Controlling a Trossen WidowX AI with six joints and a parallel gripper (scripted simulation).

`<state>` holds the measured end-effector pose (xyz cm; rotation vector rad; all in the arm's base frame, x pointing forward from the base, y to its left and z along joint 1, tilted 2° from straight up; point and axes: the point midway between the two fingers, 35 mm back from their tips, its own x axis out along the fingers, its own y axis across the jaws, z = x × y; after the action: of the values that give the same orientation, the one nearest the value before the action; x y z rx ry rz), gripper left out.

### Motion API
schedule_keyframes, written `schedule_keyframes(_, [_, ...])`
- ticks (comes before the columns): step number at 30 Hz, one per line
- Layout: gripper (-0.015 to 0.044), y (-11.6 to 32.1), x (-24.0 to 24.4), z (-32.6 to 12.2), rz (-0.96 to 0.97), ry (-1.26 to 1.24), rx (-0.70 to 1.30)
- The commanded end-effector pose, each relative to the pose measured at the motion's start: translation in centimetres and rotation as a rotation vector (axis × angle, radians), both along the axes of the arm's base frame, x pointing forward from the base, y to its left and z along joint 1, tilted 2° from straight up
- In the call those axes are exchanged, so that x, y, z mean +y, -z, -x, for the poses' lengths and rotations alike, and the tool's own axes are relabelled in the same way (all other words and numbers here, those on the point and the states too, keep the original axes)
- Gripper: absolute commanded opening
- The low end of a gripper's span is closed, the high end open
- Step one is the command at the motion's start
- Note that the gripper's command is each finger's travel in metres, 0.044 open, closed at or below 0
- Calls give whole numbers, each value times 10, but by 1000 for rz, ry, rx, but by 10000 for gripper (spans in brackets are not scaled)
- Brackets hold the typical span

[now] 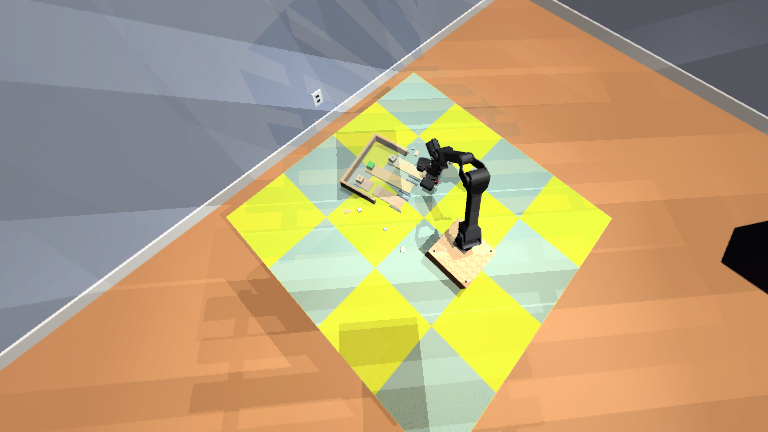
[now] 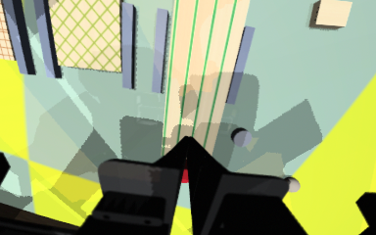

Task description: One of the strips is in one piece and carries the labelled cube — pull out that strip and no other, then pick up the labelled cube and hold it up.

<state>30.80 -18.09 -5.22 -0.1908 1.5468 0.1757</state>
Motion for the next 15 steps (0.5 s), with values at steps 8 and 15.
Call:
schedule_keyframes(8, [0,4,-5,25,-2,4,24])
schedule_keyframes(15, [0,5,-7,35,-2,4,25])
